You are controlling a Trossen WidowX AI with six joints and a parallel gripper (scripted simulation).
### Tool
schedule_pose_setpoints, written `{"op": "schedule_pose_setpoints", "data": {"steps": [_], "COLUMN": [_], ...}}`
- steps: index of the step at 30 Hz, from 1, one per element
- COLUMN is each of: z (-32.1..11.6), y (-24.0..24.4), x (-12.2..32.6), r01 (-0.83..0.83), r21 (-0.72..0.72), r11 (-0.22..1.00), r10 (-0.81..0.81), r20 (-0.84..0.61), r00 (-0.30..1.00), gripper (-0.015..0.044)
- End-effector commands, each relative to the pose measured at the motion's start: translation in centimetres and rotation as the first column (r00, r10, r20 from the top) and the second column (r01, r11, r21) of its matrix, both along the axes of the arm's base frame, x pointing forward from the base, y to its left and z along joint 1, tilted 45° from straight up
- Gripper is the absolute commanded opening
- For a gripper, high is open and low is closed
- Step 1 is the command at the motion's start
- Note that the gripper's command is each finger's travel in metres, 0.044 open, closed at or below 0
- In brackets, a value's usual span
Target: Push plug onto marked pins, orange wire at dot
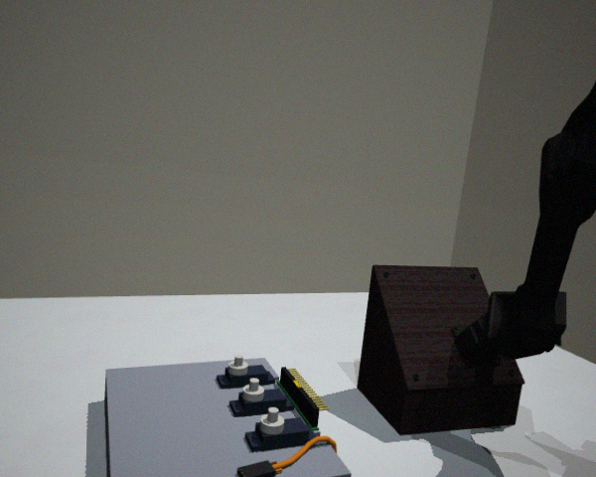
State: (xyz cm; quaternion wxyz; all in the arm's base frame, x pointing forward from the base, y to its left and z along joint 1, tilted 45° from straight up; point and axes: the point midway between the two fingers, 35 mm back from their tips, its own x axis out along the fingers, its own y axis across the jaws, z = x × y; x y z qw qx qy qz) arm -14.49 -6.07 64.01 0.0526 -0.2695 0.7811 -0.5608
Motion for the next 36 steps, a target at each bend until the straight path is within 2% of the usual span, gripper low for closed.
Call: {"op": "schedule_pose_setpoints", "data": {"steps": [1, 11, 23, 36], "z": [0.0, -0.3, -1.3, -3.0], "y": [0.0, 2.3, 8.4, 16.0], "x": [0.0, -1.2, -2.9, -2.3], "r01": [0.002, 0.112, 0.363, 0.6], "r21": [-0.001, -0.07, -0.219, -0.393], "r11": [1.0, 0.991, 0.906, 0.697], "r10": [-0.002, -0.111, -0.355, -0.597], "r20": [0.0, 0.024, 0.078, 0.146], "r00": [1.0, 0.994, 0.932, 0.789], "gripper": [0.0374, 0.0115, 0.0115, 0.0115]}}
